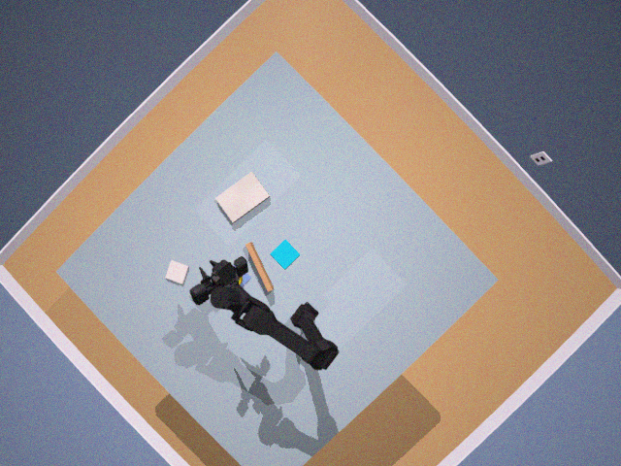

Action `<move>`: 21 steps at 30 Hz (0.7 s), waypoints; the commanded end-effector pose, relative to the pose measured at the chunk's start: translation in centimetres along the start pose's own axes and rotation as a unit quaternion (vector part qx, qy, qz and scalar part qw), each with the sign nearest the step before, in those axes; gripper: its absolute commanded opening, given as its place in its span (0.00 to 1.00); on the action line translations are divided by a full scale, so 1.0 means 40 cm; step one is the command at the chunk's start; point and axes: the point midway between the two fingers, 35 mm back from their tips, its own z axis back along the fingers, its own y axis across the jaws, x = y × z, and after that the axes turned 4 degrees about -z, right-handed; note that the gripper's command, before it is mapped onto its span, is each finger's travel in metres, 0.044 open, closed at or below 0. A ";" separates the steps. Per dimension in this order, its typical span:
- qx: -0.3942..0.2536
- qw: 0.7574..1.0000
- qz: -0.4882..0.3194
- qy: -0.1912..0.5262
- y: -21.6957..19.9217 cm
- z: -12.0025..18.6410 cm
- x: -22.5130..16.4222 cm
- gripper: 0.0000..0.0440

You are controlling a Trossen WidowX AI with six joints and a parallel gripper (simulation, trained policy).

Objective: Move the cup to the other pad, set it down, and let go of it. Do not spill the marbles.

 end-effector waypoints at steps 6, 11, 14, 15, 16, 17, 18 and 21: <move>-0.026 0.997 -0.058 0.051 0.012 -0.016 -0.029 0.39; -0.046 0.992 -0.092 0.079 0.017 -0.024 -0.049 0.39; -0.060 0.987 -0.111 0.095 0.018 -0.029 -0.061 0.39; -0.065 0.986 -0.117 0.100 0.019 -0.030 -0.066 0.38; -0.070 0.984 -0.123 0.105 0.019 -0.032 -0.070 0.38; -0.075 0.983 -0.129 0.110 0.019 -0.033 -0.074 0.38; -0.080 0.981 -0.135 0.115 0.019 -0.035 -0.079 0.38; -0.096 0.975 -0.151 0.129 0.018 -0.039 -0.092 0.37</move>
